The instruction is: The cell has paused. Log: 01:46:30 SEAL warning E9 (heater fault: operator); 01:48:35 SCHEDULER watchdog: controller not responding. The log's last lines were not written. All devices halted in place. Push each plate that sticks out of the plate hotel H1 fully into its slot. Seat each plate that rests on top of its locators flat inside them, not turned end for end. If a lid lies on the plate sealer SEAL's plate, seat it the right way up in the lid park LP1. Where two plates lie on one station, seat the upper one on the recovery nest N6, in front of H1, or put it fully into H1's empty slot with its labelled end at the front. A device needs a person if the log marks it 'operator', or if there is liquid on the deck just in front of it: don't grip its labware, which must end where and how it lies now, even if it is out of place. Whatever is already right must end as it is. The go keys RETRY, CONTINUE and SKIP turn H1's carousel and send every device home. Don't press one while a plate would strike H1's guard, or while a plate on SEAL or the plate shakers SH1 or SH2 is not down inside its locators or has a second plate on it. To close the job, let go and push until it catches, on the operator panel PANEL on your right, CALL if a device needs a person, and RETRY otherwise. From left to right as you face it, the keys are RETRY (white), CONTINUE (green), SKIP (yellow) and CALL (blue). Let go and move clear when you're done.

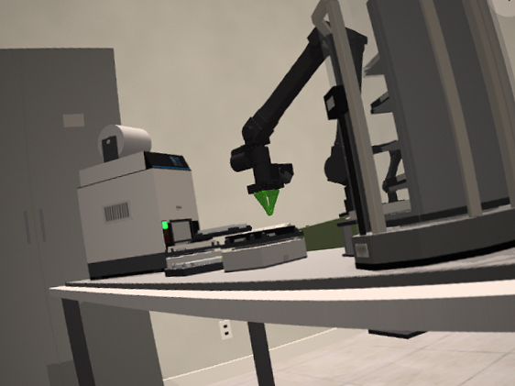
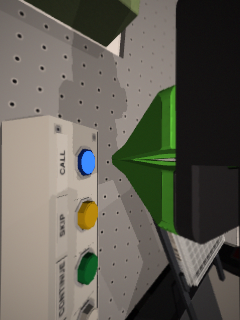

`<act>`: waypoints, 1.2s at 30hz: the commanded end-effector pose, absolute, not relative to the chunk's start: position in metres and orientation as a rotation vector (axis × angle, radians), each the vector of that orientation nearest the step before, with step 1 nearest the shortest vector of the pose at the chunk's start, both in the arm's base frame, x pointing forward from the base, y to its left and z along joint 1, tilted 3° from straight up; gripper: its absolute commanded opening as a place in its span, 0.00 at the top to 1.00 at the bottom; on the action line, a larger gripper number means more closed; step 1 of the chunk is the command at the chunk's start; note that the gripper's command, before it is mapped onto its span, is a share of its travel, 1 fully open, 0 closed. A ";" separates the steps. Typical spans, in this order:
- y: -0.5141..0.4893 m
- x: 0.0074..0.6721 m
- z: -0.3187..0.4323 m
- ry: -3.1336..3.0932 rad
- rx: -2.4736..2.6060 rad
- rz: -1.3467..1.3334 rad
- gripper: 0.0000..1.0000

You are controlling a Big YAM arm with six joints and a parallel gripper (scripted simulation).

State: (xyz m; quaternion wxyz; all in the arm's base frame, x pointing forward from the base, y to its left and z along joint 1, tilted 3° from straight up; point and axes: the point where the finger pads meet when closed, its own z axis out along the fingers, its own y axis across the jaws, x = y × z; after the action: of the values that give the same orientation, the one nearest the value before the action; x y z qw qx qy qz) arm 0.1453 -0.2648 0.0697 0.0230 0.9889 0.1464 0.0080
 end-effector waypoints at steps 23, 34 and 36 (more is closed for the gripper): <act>-0.282 0.155 0.121 0.427 3.030 0.042 1.00; -0.282 0.155 0.121 0.427 3.030 0.042 1.00; -0.282 0.155 0.121 0.427 3.030 0.042 1.00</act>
State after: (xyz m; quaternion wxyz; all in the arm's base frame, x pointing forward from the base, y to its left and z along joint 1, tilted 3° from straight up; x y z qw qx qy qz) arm 0.1445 -0.2634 0.1027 0.0243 0.9889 0.1464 0.0085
